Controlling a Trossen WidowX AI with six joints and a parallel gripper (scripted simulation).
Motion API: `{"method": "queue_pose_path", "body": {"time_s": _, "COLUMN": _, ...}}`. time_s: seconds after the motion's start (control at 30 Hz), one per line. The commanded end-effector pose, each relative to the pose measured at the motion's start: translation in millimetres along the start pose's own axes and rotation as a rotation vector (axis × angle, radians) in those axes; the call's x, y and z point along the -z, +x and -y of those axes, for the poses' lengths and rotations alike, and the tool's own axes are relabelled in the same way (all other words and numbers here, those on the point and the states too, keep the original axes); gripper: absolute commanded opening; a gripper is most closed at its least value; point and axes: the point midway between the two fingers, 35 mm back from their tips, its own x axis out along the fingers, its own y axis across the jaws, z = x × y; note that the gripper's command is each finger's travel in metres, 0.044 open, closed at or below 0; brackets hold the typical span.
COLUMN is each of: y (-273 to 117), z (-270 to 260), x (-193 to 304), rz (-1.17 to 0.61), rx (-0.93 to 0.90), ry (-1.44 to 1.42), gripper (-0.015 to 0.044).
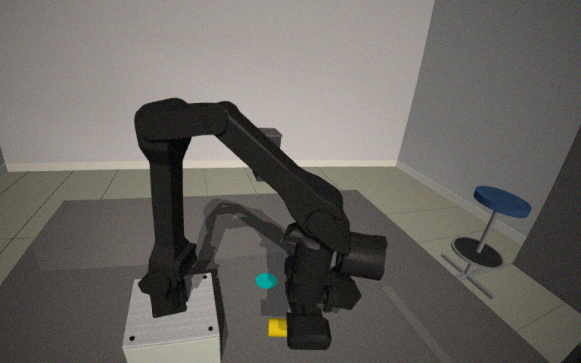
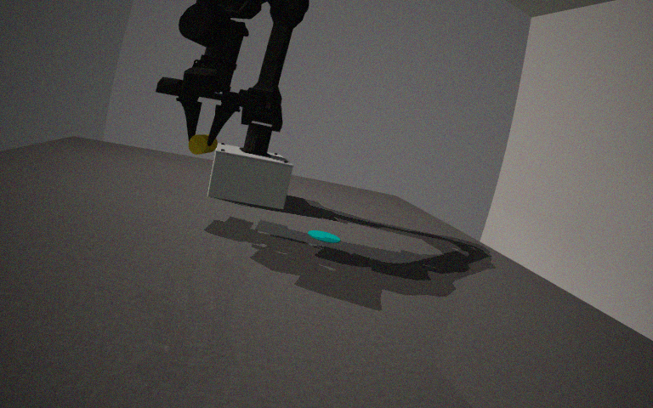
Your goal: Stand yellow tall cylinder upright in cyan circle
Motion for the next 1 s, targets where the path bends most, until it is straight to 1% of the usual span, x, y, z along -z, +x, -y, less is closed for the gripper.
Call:
{"method": "queue_pose_path", "body": {"time_s": 0.0, "y": -5, "z": 0, "x": 0, "rz": 0.004, "rx": 0.000, "ry": -0.006, "gripper": 0.0105}}
{"method": "queue_pose_path", "body": {"time_s": 0.97, "y": -12, "z": -88, "x": -7, "rz": 0.004, "rx": -0.010, "ry": 0.040, "gripper": 0.0105}}
